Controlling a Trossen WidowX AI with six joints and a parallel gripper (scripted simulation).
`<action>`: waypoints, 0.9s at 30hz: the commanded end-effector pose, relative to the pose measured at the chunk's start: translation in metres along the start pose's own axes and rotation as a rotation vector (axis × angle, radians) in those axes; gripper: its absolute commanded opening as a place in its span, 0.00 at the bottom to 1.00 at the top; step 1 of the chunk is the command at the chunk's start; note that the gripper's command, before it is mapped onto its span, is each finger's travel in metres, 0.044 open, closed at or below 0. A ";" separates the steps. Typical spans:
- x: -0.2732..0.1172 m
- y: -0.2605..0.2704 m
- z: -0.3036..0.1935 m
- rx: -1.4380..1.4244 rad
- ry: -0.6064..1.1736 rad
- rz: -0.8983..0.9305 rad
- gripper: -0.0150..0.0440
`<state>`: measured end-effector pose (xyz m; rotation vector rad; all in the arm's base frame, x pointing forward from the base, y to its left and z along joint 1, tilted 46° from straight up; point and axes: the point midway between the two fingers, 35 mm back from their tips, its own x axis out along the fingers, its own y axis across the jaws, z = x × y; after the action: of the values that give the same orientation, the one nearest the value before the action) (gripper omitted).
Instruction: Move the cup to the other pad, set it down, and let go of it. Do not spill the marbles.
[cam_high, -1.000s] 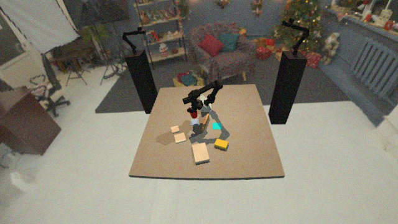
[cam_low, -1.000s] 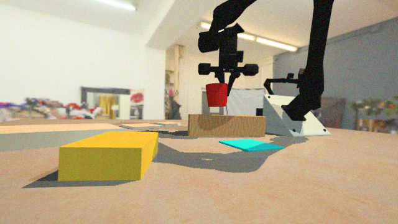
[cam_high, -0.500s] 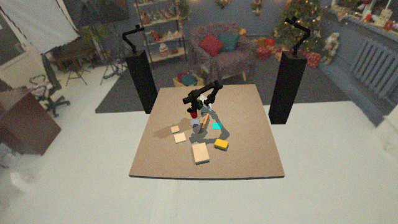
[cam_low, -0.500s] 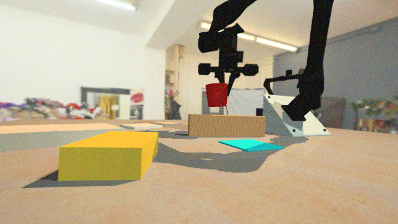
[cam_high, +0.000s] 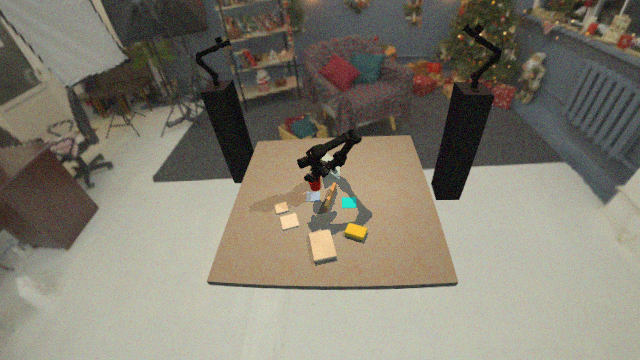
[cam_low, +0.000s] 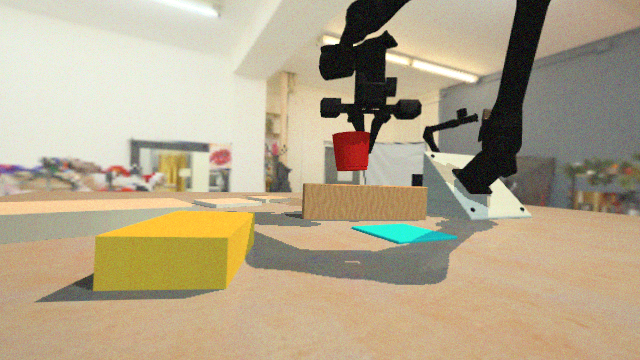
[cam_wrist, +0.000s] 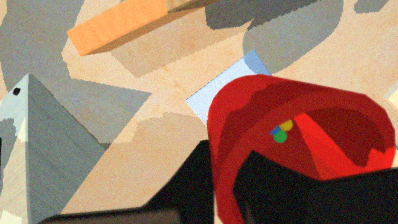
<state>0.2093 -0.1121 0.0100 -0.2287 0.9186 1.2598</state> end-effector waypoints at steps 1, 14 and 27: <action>0.000 0.003 0.011 0.006 -0.004 0.000 0.25; -0.001 0.010 0.043 0.005 -0.005 0.001 0.25; -0.002 0.018 0.077 0.005 -0.006 0.001 0.25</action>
<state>0.2271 -0.0668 0.0592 -0.2273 0.9167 1.2622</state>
